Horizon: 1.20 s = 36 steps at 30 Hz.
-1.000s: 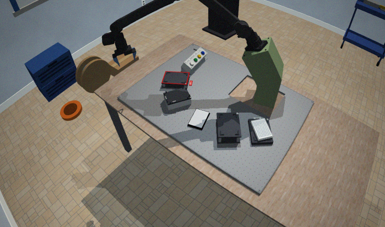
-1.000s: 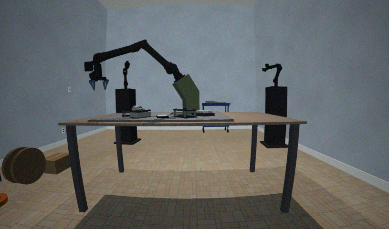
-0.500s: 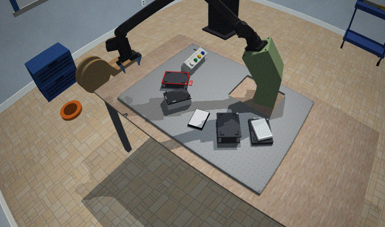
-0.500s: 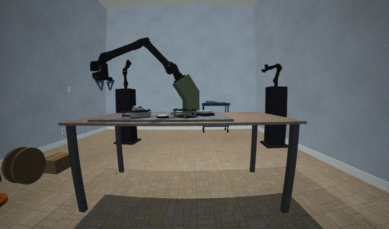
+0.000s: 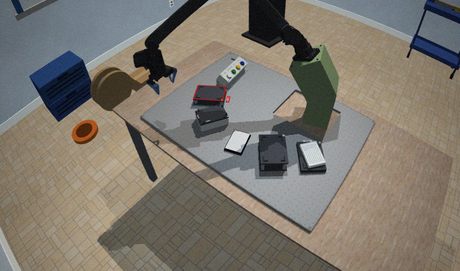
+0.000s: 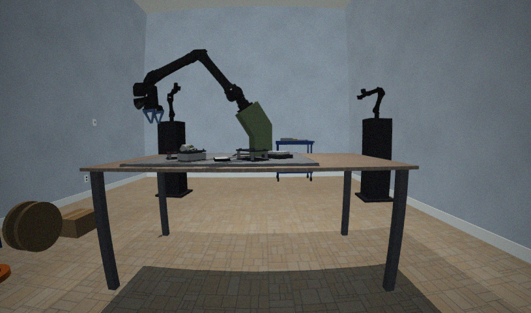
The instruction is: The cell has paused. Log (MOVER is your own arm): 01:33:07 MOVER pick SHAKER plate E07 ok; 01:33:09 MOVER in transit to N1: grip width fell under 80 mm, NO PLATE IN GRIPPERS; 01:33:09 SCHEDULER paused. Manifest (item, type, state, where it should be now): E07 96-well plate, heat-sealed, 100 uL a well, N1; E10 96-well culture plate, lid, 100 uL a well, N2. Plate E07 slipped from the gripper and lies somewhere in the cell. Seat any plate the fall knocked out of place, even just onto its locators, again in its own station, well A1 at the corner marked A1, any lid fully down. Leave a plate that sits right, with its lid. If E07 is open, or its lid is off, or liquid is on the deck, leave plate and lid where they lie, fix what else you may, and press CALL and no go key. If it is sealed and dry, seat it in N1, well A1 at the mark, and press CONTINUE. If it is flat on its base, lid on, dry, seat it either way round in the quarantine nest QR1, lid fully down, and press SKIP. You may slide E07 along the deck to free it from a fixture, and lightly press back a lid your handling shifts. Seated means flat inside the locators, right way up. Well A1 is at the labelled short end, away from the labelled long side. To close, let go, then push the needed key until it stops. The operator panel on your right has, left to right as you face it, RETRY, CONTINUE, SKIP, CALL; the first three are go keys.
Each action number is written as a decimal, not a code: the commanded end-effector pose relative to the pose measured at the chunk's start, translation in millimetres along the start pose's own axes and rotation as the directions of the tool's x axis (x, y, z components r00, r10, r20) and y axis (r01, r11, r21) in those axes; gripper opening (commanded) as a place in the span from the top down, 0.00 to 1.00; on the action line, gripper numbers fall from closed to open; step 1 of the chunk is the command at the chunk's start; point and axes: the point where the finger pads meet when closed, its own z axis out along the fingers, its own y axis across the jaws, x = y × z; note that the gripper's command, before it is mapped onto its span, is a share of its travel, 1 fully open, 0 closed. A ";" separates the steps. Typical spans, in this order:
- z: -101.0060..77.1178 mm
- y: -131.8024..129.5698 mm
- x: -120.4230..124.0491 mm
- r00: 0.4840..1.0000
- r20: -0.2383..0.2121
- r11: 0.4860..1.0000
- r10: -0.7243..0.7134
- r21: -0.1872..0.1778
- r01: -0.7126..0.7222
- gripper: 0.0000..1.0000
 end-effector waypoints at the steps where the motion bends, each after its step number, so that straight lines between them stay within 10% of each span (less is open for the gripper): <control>1: -29.6 11.5 2.1 0.996 0.053 0.996 -0.076 -0.049 0.079 0.00; 36: -6.2 -18.6 154.6 0.780 0.077 0.782 -0.620 -0.006 0.623 0.00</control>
